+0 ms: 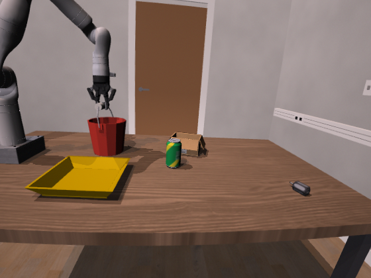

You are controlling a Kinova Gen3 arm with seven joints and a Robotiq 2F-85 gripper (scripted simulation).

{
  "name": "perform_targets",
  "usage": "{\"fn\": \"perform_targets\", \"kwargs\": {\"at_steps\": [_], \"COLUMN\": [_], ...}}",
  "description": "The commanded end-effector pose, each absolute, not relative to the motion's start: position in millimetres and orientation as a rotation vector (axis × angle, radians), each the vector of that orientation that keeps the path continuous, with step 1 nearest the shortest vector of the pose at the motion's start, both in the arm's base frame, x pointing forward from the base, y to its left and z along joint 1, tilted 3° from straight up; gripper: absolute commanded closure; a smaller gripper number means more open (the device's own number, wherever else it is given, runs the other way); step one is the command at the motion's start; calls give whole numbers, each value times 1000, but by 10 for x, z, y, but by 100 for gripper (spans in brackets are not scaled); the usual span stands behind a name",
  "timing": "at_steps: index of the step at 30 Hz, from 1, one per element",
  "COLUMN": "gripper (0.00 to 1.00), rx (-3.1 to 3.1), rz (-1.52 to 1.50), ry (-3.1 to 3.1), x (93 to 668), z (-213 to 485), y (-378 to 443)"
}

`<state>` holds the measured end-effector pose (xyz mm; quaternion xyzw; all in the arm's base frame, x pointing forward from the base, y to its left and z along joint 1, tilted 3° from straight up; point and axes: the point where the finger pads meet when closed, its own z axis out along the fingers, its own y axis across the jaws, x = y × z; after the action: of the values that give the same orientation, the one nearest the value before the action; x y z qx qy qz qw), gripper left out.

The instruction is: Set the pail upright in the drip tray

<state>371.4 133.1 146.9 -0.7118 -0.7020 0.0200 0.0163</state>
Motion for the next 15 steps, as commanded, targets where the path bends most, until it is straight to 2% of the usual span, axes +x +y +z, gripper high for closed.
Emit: {"fn": "perform_targets", "kwargs": {"at_steps": [1,15], "gripper": [90,90], "rx": [-2214,-2214], "rz": [60,60], "ry": [-2183,-2183], "x": [3718,3722], "z": [1488,1582], "y": [1334,1334]}}
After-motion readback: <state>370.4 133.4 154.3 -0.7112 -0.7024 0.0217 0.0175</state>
